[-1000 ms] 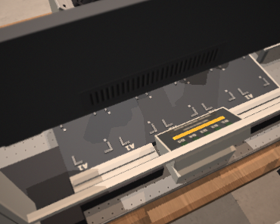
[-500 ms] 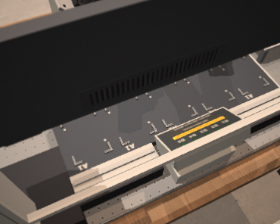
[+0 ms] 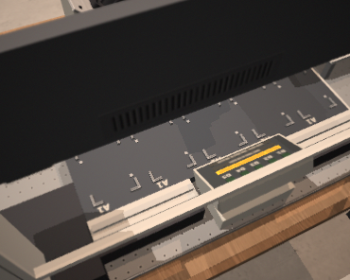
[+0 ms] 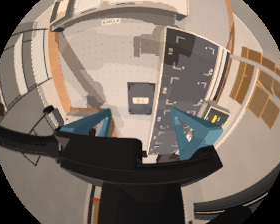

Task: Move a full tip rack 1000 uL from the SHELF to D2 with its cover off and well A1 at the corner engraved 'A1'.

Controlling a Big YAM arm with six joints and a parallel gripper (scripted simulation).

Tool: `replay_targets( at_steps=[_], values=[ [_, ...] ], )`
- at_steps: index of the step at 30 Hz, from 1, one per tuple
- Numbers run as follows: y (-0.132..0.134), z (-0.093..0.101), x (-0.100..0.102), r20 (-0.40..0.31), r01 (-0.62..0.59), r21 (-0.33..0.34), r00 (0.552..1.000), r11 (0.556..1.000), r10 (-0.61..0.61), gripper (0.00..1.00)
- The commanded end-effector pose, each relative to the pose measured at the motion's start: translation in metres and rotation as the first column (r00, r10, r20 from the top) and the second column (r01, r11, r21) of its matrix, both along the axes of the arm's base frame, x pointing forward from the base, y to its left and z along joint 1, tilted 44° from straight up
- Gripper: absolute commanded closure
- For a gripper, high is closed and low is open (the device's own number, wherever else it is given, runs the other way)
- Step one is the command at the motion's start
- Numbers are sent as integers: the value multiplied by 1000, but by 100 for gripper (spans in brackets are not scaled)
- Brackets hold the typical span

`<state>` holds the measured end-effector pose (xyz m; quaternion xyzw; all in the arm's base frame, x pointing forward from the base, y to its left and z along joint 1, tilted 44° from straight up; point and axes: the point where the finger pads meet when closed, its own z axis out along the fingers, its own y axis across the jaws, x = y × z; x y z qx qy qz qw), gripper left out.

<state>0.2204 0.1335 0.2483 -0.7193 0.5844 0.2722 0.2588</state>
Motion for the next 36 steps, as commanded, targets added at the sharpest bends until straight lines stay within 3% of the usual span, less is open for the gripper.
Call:
replay_targets(
  at_steps=[1,3,4,5,7,18,21,22,33,34,35,36],
  values=[
    [13,27,7,19,32,8,999,999,-32,0],
    [13,27,7,19,32,8,999,999,-32,0],
    [16,11,1,-41,32,-3,999,999,-32,0],
    [21,31,7,4,32,5,999,999,-32,0],
    [28,42,3,19,32,10,999,999,-32,0],
    [68,79,-3,4,32,14,999,999,-32,0],
    [70,71,-9,-21,32,5,999,999,-32,0],
    [75,87,-5,6,32,17,999,999,-32,0],
    [115,124,-12,-6,32,21,999,999,-32,0],
    [115,124,-12,-4,32,22,999,999,-32,0],
    [111,105,-19,-39,32,2,999,999,-32,0],
    [111,105,-19,-39,32,2,999,999,-32,0]
  ],
)
